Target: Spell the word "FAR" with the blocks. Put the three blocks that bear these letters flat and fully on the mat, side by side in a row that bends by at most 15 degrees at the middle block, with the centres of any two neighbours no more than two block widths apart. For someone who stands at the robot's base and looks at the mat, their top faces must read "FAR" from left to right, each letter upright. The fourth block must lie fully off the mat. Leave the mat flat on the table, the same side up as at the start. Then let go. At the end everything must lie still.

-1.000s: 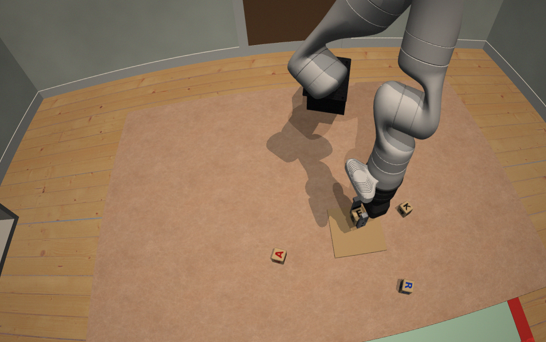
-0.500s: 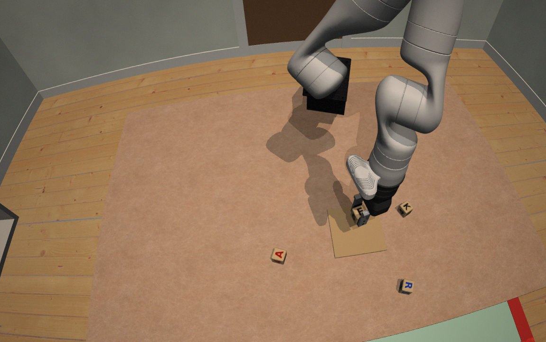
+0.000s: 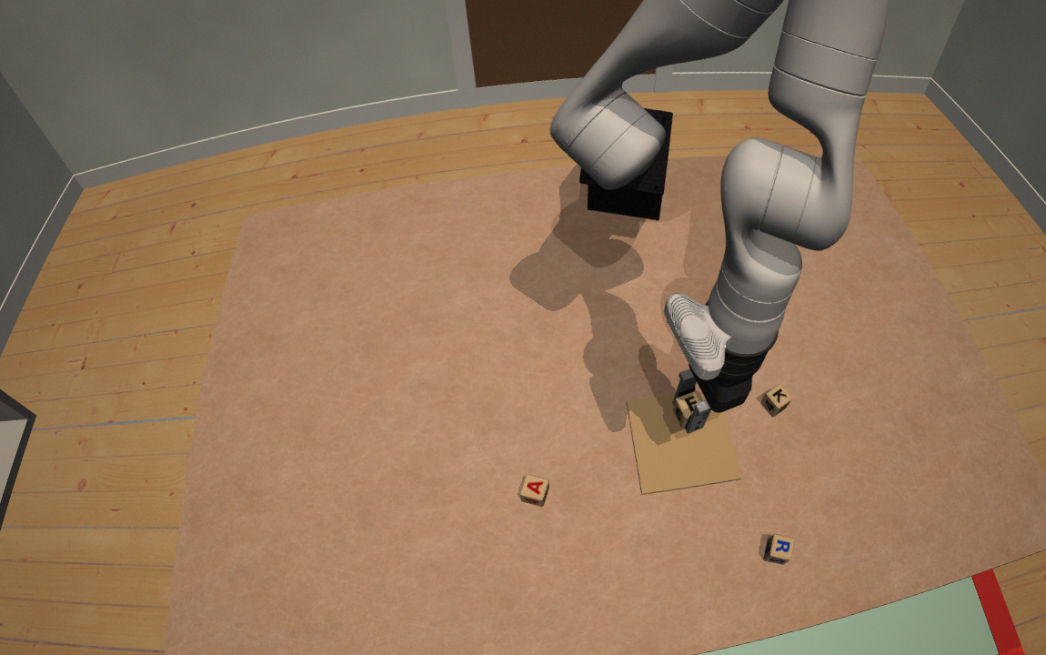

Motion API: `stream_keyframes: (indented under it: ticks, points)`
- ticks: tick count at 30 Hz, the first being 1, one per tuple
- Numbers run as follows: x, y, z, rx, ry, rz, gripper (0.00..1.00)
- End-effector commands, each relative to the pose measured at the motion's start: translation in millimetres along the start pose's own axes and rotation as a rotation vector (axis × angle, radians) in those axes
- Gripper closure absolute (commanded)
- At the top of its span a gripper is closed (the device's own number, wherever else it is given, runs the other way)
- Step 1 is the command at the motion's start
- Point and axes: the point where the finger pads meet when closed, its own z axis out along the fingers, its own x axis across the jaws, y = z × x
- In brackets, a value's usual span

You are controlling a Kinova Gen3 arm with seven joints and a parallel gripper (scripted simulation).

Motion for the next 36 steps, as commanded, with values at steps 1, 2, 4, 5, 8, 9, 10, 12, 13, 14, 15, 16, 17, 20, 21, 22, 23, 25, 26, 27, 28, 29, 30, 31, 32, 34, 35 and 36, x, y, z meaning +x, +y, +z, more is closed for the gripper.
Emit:
stream_keyframes:
  ticks: [1,2,4,5,8,9,10,12,13,14,15,16,17,20,21,22,23,25,26,27,28,29,30,31,32,34,35,36]
  points:
    - [-0.7,0.2,-0.7,0.001,-0.003,-0.002,0.43]
    - [-0.7,0.2,-0.8,0.001,-0.002,-0.002,0.43]
    - [-0.7,0.2,-0.8,0.001,-0.002,-0.002,0.43]
    - [-0.7,0.2,-0.8,0.001,-0.002,-0.002,0.43]
    - [-0.7,0.2,-0.9,0.001,-0.002,-0.002,0.43]
    - [-0.7,0.2,-0.9,0.001,-0.002,-0.002,0.43]
    - [-0.7,0.2,-0.9,0.001,-0.002,-0.002,0.43]
    - [-0.7,0.2,-0.9,0.001,-0.002,-0.002,0.43]
    - [-0.7,0.2,-0.9,0.001,-0.002,-0.002,0.43]
    - [-0.7,0.2,-0.9,0.001,-0.002,-0.002,0.43]
    - [-0.7,0.2,-0.9,0.001,-0.002,-0.002,0.43]
    - [-0.7,0.2,-0.9,0.001,-0.002,-0.002,0.43]
    - [-0.7,0.2,-0.9,0.001,-0.002,-0.002,0.43]
    - [-0.7,0.2,-0.9,0.001,-0.002,-0.003,0.43]
    - [-0.7,0.2,-0.9,0.001,-0.002,-0.003,0.43]
    - [-0.7,0.2,-0.9,0.001,-0.002,-0.003,0.43]
    - [-0.7,0.2,-0.9,0.001,-0.002,-0.003,0.43]
    - [-0.7,0.2,-0.8,0.001,-0.002,-0.006,0.43]
    - [-0.7,0.2,-0.8,0.001,-0.002,-0.008,0.43]
    - [-0.7,0.2,-0.8,0.001,-0.002,-0.01,0.43]
    - [-0.7,0.2,-0.8,0.001,-0.002,-0.013,0.43]
    - [-0.7,0.3,-0.8,0.001,-0.002,-0.017,0.43]
    - [-0.7,0.3,-0.7,0.001,-0.001,-0.021,0.43]
    - [-0.8,0.3,-0.7,0.001,-0.001,-0.026,0.43]
    - [-0.8,0.3,-0.6,0.002,-0.001,-0.032,0.43]
    - [-0.8,0.3,-0.6,0.002,0.0,-0.045,0.43]
    - [-0.9,0.4,-0.5,0.002,0.001,-0.053,0.43]
    - [-0.9,0.4,-0.4,0.002,0.001,-0.062,0.43]
